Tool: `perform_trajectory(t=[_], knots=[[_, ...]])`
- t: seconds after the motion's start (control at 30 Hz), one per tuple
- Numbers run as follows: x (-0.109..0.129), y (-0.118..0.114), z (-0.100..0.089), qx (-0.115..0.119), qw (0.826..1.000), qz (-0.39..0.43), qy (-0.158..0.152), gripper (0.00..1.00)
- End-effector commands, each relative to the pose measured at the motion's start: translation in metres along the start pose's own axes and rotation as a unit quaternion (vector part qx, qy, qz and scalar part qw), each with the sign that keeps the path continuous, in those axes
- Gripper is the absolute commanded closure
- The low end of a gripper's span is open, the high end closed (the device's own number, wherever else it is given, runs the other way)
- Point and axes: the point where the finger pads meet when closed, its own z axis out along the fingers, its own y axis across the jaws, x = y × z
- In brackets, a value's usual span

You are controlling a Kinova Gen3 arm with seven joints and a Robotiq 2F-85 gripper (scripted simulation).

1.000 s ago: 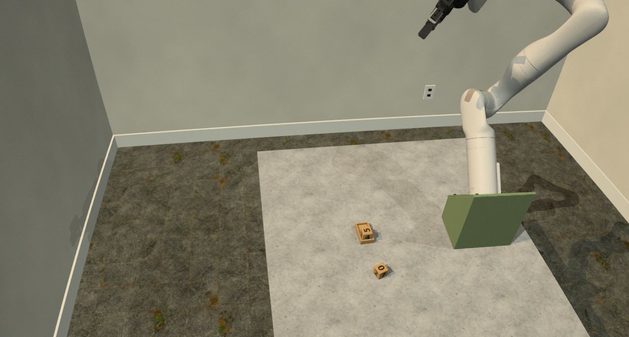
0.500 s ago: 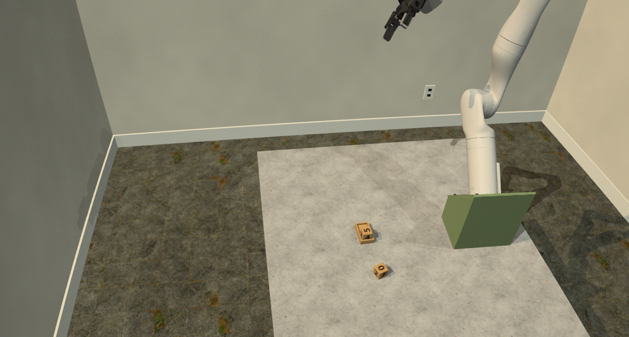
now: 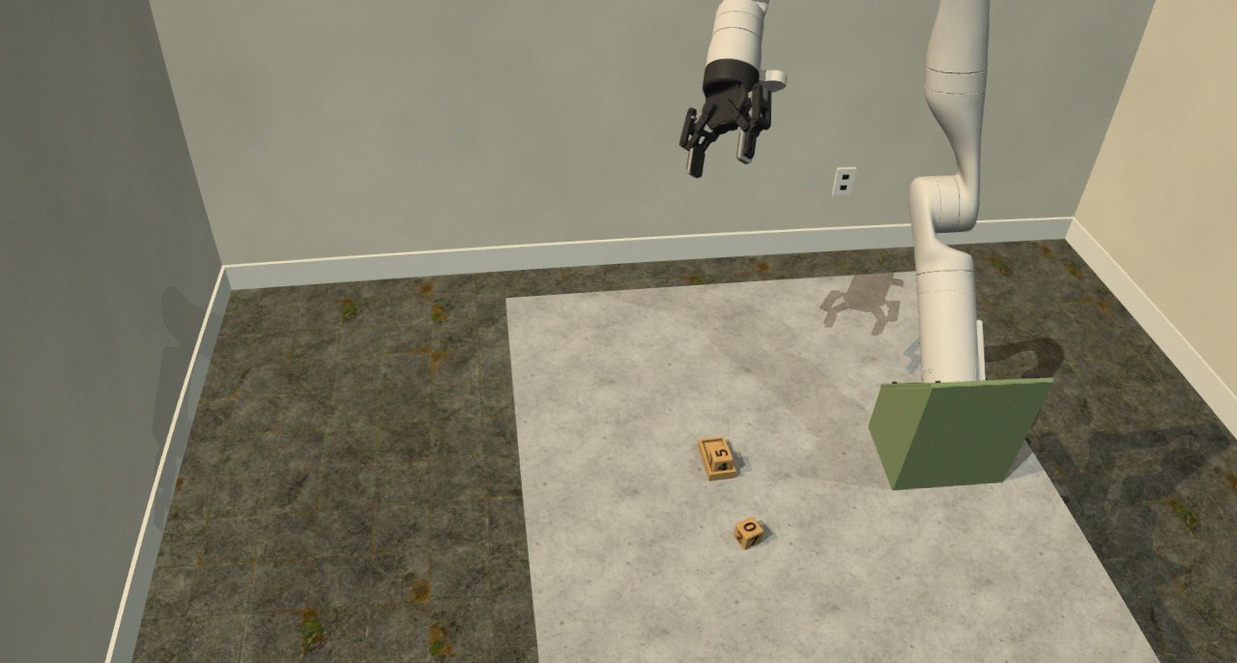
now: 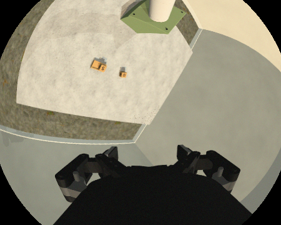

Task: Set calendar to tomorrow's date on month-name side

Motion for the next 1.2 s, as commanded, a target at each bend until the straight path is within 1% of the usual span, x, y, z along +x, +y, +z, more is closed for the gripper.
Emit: perform_trajectory(t=[0.0,0.07,0.1,0.2,0.27,0.37,0.5,0.53,0.63,0.77,0.83,1.0,1.17], knots=[[0.011,-0.027,0.031,0.005,0.999,0.013,0.033,0.00],[0.017,-0.031,0.063,0.005,0.998,-0.022,0.063,0.00],[0.017,-0.031,0.063,0.005,0.998,-0.022,0.063,0.00],[0.029,-0.034,0.111,0.006,0.991,-0.077,0.107,0.00],[0.029,-0.034,0.111,0.006,0.991,-0.077,0.107,0.00],[0.045,-0.035,0.156,0.008,0.980,-0.133,0.151,0.00],[0.070,-0.035,0.211,0.011,0.956,-0.209,0.206,0.00],[0.070,-0.035,0.211,0.011,0.956,-0.209,0.206,0.00],[0.091,-0.035,0.246,0.014,0.933,-0.264,0.244,0.00],[0.119,-0.037,0.286,0.018,0.897,-0.332,0.290,0.00],[0.119,-0.037,0.286,0.018,0.897,-0.332,0.290,0.00],[0.151,-0.041,0.326,0.021,0.848,-0.408,0.338,0.00],[0.179,-0.047,0.354,0.024,0.798,-0.470,0.376,0.00]])
